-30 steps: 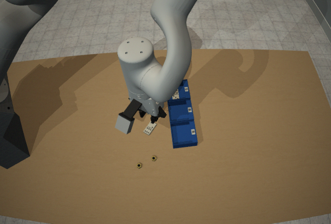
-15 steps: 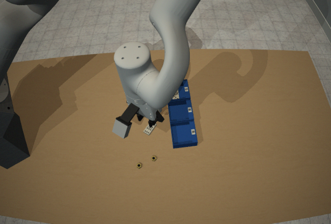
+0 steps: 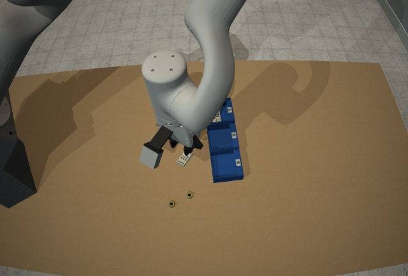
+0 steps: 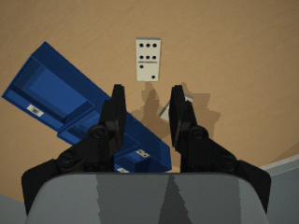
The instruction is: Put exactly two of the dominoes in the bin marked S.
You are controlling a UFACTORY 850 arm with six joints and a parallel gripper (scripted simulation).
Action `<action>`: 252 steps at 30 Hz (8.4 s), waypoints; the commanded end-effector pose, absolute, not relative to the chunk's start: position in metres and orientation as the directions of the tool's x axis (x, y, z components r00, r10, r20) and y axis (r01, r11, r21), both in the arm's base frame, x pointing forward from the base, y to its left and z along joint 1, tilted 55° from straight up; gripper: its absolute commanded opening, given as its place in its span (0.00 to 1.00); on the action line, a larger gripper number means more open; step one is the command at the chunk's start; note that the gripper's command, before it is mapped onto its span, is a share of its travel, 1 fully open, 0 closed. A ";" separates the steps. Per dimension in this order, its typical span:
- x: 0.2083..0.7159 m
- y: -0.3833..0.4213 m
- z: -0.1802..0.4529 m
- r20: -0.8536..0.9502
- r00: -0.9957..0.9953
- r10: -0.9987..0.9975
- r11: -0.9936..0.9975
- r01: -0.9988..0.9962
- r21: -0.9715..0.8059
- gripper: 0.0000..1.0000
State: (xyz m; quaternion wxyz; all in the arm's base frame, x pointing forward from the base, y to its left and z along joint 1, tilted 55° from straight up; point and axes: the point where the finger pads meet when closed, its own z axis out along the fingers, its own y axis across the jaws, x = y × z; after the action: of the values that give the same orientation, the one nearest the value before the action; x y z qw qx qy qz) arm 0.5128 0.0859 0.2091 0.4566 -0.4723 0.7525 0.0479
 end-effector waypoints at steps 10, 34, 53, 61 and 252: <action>0.528 0.098 0.196 -0.732 -0.137 -0.667 0.550 -0.754 -0.360 0.41; 0.555 0.119 0.172 -0.732 -0.137 -0.667 0.550 -0.754 -0.360 0.41; 0.556 0.120 0.171 -0.732 -0.137 -0.667 0.550 -0.754 -0.360 0.00; 0.556 0.120 0.171 -0.732 -0.137 -0.667 0.550 -0.754 -0.360 0.00; 0.565 0.208 0.312 -0.355 0.357 -0.864 0.022 -0.678 -0.735 0.31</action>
State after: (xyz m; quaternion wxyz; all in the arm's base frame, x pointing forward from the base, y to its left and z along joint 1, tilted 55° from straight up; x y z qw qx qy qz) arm 0.5668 0.2099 0.3096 0.4472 -0.6918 0.5574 -0.1037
